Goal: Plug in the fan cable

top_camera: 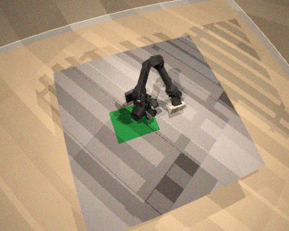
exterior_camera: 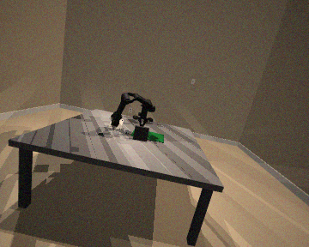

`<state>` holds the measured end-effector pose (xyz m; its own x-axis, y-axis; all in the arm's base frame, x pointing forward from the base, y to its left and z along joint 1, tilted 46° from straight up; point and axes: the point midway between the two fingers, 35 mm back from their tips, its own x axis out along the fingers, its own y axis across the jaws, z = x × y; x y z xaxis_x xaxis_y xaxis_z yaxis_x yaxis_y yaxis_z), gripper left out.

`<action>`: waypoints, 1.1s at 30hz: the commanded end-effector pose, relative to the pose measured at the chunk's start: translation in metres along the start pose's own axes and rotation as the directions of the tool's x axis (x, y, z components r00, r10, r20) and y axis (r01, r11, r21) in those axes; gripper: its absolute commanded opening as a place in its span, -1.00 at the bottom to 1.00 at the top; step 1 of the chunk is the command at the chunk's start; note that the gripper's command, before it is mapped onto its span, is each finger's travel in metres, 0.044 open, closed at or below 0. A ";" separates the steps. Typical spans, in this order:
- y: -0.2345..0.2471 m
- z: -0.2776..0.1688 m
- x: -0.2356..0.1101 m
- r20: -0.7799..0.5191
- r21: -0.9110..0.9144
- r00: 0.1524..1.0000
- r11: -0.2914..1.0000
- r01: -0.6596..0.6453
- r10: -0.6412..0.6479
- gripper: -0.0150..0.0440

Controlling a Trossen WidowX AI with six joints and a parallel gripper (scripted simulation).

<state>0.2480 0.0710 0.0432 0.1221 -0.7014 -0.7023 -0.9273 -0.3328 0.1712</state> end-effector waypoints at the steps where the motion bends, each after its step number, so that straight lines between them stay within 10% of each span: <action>1: 0.002 -0.006 0.000 -0.003 -0.143 1.000 0.990 0.002 -0.003 -0.49; 33: 0.012 -0.032 0.002 -0.007 -0.888 1.000 0.459 -0.006 0.000 -0.49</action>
<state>0.2487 0.0476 0.0638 0.1210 -0.7052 -0.6986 -0.1469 -0.7087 0.6900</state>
